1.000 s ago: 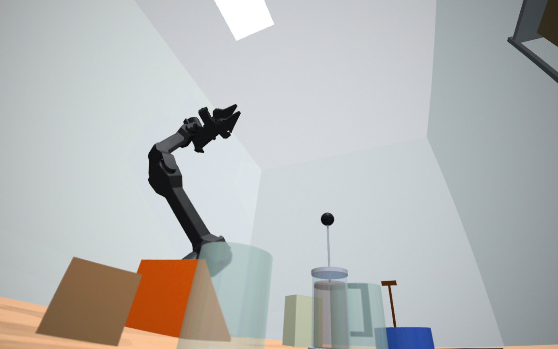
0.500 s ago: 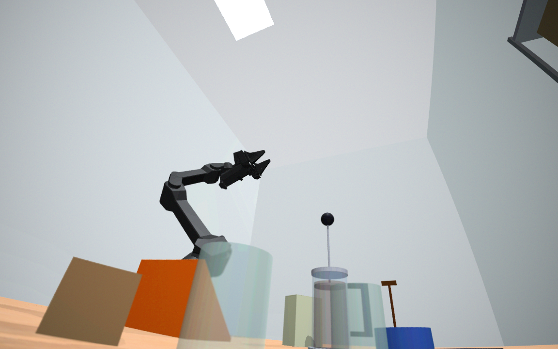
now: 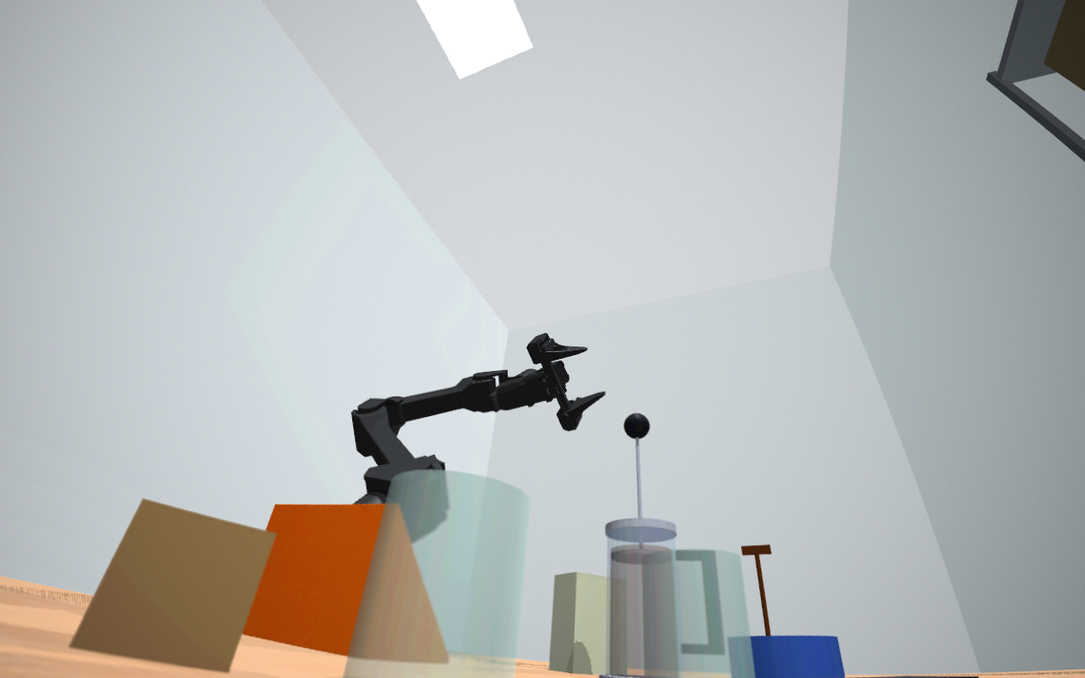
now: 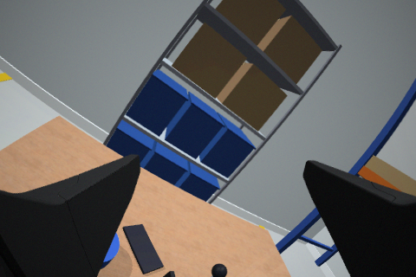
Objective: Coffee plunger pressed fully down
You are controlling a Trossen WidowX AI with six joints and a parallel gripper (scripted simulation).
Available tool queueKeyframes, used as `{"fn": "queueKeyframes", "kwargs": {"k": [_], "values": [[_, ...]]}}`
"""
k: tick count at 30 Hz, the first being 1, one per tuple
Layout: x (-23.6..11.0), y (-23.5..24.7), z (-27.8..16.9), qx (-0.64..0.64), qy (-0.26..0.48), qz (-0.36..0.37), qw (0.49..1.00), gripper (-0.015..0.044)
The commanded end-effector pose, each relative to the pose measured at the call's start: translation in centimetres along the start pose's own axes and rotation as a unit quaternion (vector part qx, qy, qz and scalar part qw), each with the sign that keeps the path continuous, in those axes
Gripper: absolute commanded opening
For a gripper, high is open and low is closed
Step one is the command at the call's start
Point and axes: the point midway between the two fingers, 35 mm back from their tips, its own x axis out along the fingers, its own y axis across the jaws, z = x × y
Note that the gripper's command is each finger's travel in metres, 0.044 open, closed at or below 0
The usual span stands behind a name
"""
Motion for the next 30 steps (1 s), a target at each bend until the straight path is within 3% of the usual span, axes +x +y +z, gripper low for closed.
{"fn": "queueKeyframes", "kwargs": {"k": [1, 5, 10, 14, 18, 23, 30], "values": [[1.7, 0.5, -1.9, -0.042, 0.042, -0.001, 0.998, 0.044], [4.4, 0.6, -4.7, -0.081, 0.109, -0.005, 0.991, 0.044], [8.5, -0.4, -11.5, -0.13, 0.252, 0.028, 0.959, 0.044], [10.4, -1.5, -17.3, -0.121, 0.36, 0.106, 0.919, 0.044], [11.1, -2.8, -21.5, -0.054, 0.41, 0.191, 0.89, 0.044], [11.4, -4.9, -23.9, 0.08, 0.374, 0.273, 0.883, 0.044], [11.8, -10.5, -23.4, 0.254, 0.186, 0.268, 0.911, 0.044]]}}
